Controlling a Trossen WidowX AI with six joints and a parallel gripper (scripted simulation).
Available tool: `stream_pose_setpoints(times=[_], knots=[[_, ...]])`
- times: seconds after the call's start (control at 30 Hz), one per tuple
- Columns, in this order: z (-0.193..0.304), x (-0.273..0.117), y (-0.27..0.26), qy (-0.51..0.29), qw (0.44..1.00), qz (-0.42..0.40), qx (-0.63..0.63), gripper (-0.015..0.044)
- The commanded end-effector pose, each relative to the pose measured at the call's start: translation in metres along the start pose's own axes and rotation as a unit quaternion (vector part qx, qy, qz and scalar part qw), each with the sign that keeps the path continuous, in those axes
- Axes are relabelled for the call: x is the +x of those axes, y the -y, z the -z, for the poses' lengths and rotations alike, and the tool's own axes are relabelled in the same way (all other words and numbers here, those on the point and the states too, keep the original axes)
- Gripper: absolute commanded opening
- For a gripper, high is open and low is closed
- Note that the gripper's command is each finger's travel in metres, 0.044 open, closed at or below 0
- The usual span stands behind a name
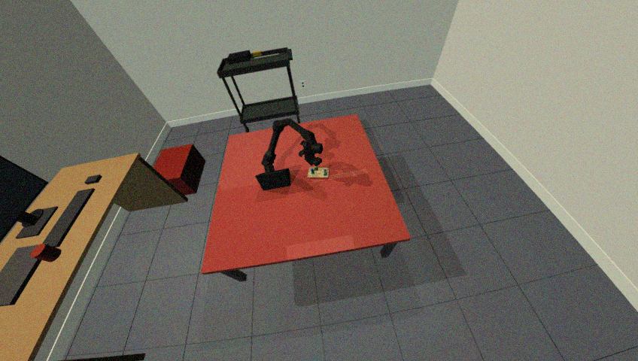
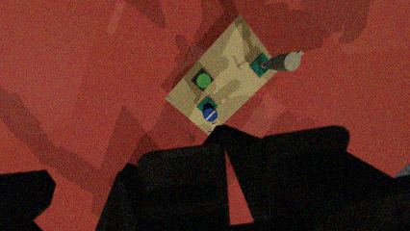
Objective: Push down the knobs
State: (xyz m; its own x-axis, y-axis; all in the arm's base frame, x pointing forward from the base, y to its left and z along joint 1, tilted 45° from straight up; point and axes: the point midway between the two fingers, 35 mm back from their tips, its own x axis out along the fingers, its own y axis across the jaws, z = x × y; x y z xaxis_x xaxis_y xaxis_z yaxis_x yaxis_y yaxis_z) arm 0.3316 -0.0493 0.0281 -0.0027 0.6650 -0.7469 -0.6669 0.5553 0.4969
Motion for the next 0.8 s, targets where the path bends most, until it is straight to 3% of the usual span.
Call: stream_pose_setpoints(times=[0.0, 0.23, 0.77], knots=[[0.0, -0.002, -0.003, 0.005, 1.0, -0.025, -0.018, 0.0], [0.0, 0.018, -0.004, 0.005, 0.999, -0.026, -0.018, 0.0], [0.0, 0.021, -0.004, 0.005, 0.999, -0.026, -0.018, 0.0]])
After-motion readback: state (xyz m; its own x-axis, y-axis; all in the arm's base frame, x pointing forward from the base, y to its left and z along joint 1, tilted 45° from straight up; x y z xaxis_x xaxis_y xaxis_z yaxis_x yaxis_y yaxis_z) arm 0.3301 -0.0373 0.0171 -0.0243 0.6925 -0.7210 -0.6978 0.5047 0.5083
